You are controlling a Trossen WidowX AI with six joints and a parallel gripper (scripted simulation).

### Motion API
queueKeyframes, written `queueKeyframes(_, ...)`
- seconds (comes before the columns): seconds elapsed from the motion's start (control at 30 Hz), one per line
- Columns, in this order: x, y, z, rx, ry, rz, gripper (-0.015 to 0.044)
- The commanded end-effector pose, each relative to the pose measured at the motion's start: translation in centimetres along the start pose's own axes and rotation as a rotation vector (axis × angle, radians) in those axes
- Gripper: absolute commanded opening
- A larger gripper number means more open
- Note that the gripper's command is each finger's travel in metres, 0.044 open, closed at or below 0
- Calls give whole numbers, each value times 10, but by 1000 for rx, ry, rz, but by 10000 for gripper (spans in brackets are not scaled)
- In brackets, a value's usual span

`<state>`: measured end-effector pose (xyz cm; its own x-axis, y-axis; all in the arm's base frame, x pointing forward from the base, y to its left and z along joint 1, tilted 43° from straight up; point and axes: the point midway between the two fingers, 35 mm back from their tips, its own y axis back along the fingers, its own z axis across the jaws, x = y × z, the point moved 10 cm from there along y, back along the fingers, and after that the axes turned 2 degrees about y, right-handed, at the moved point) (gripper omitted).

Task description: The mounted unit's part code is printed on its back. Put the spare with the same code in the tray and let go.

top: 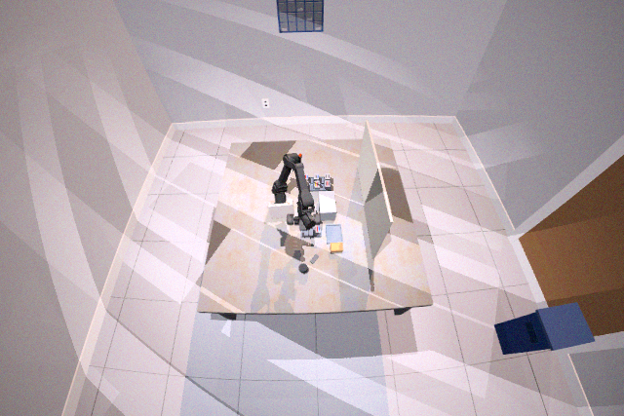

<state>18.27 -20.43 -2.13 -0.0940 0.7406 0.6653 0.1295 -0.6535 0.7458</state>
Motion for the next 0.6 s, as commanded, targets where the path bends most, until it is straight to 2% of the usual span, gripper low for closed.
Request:
queueKeyframes(0.0,0,9,0,0,1,-2,0)
queueKeyframes(0.33,5,72,-5,2,5,-8,0)
queueKeyframes(0.57,4,77,-3,2,5,-9,0)
